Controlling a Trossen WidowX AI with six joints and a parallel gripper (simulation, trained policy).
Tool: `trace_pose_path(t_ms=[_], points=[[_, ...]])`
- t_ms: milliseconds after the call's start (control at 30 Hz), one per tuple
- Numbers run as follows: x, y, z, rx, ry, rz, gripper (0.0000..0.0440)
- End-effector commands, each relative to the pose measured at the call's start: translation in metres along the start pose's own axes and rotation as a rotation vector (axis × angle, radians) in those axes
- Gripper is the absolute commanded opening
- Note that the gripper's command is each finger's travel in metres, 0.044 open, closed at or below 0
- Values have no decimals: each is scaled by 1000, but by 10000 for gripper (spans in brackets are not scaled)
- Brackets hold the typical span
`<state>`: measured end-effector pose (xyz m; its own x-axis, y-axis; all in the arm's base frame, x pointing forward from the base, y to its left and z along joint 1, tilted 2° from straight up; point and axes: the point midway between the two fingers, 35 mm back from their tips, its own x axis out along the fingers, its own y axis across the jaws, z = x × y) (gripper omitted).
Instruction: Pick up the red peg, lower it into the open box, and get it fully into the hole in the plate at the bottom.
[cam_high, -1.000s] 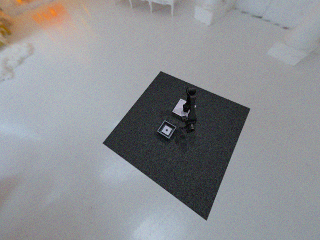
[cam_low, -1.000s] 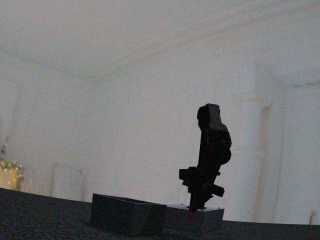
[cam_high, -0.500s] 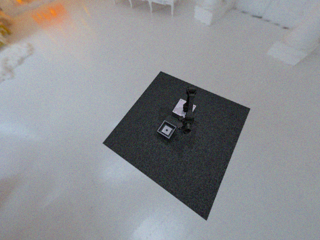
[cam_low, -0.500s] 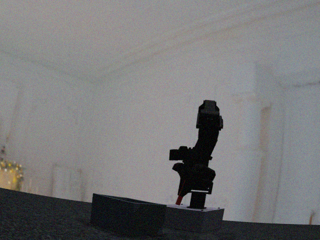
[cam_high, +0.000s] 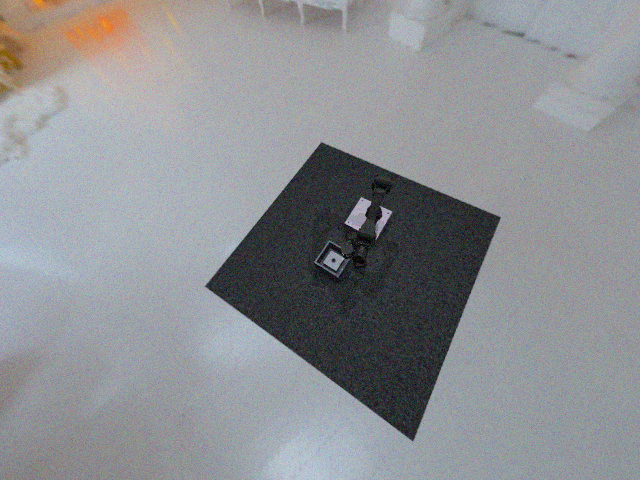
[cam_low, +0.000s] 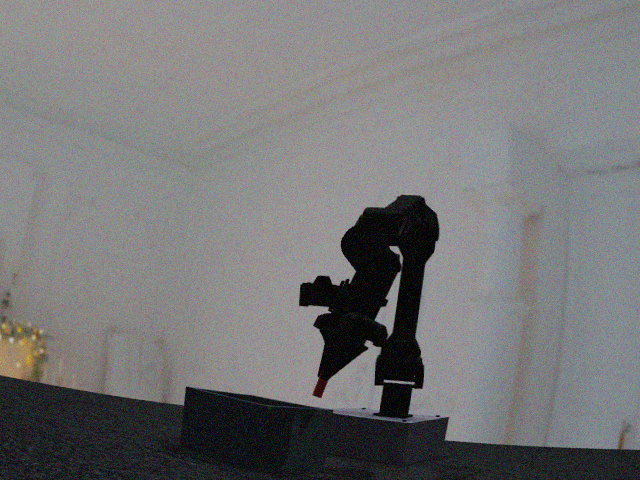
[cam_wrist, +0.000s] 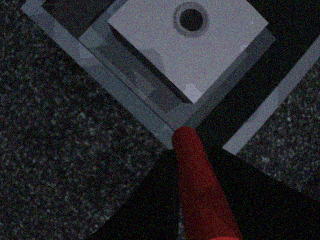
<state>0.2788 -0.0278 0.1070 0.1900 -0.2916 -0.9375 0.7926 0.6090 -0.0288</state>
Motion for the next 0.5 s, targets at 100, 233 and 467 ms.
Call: trace_pose_path(t_ms=[100, 233, 467], points=[[9, -4, 23, 44, 0, 5, 0], [16, -8, 36, 74, 0, 6, 0], [31, -13, 55, 119, 9, 7, 1]])
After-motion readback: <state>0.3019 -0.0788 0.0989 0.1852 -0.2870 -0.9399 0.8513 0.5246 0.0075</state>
